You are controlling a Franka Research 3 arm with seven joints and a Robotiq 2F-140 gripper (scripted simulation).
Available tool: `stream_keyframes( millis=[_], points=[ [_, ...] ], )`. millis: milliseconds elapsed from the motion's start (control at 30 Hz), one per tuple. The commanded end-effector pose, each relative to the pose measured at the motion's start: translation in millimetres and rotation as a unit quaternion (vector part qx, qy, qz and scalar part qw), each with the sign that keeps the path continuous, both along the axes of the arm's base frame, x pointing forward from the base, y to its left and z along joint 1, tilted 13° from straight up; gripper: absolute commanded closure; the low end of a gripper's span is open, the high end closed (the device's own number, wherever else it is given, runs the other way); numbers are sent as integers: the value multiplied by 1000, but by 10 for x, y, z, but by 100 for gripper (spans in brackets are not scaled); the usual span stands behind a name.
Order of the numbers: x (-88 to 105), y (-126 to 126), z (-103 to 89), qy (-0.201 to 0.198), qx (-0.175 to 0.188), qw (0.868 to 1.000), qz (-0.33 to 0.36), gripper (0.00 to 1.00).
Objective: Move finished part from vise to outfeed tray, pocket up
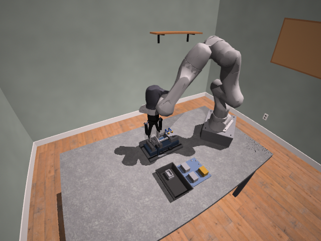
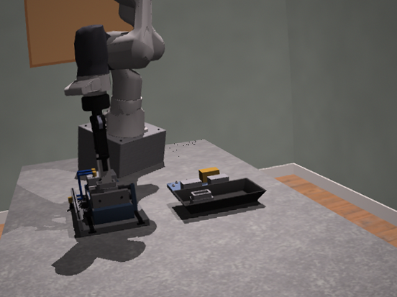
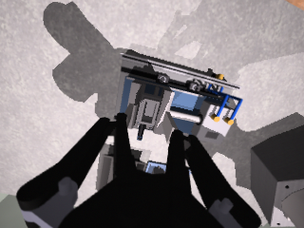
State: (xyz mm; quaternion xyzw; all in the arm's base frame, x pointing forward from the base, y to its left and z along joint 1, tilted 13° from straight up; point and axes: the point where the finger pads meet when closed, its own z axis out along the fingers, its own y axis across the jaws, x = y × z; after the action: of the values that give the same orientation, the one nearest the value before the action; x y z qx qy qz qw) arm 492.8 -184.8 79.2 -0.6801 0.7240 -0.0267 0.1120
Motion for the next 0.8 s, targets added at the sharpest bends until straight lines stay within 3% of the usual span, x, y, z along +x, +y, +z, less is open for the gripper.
stream_keyframes(
  millis=[0,767],
  points=[
    [5,14,-2,-1,0,1000,0,60],
    [15,20,-53,-1,0,1000,0,60]
  ],
)
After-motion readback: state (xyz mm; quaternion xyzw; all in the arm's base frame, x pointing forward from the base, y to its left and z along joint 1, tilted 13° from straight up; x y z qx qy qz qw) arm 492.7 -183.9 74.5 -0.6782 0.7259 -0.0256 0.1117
